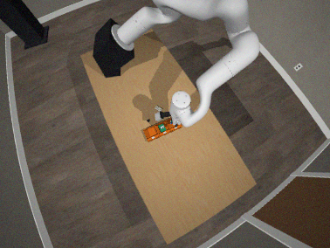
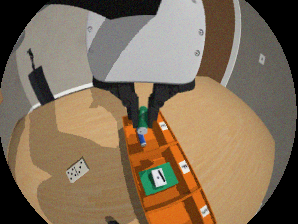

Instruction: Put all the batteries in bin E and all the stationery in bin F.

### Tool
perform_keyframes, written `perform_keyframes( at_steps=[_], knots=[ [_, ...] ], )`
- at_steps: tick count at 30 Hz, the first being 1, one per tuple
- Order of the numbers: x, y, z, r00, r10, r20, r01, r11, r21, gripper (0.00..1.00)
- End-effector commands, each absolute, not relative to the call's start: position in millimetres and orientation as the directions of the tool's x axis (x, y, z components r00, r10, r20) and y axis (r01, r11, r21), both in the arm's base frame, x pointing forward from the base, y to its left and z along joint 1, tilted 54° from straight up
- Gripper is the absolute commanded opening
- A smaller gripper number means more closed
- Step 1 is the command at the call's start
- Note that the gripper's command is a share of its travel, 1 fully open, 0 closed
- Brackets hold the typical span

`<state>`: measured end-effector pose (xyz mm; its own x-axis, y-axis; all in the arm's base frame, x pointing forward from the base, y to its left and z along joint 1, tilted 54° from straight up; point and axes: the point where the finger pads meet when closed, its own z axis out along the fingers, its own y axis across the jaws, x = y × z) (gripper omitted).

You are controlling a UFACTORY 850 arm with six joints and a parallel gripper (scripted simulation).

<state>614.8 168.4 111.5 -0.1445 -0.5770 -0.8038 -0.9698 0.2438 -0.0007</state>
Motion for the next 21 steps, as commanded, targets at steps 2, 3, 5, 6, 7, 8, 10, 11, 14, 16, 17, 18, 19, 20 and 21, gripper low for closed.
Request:
perform_keyframes(
  at_steps=[2,3,5,6,7,8,10,11,14,16,17,18,19,20,21],
  knots=[
    [615.8,168.0,112.3,0.043,-0.611,-0.79,-0.978,0.135,-0.158,0.0],
    [615.8,168.0,112.3,0.077,-0.615,-0.785,-0.976,0.114,-0.186,0.0],
    [615.9,168.0,112.4,0.141,-0.62,-0.772,-0.968,0.077,-0.238,0.0],
    [615.9,168.1,112.4,0.141,-0.62,-0.772,-0.968,0.077,-0.238,0.0],
    [615.9,168.1,112.4,0.141,-0.62,-0.772,-0.968,0.077,-0.238,0.0],
    [615.9,168.1,112.4,0.141,-0.62,-0.772,-0.968,0.077,-0.238,0.0],
    [615.8,168.0,112.4,0.141,-0.62,-0.772,-0.968,0.077,-0.238,0.0],
    [615.8,168.0,112.4,0.141,-0.62,-0.772,-0.968,0.077,-0.238,0.0],
    [615.8,168.0,112.4,0.141,-0.62,-0.772,-0.968,0.077,-0.238,0.0],
    [615.8,168.0,112.3,0.141,-0.62,-0.772,-0.968,0.077,-0.238,0.0],
    [615.8,168.0,112.3,0.14,-0.62,-0.772,-0.968,0.077,-0.238,0.0],
    [615.8,168.0,112.3,0.14,-0.62,-0.772,-0.968,0.077,-0.238,0.0],
    [615.7,168.0,112.3,0.141,-0.62,-0.772,-0.968,0.077,-0.238,0.0],
    [615.7,168.0,112.3,0.141,-0.62,-0.772,-0.968,0.077,-0.238,0.0],
    [616.1,169.5,111.1,0.141,-0.62,-0.772,-0.968,0.077,-0.238,0.0]
  ],
)
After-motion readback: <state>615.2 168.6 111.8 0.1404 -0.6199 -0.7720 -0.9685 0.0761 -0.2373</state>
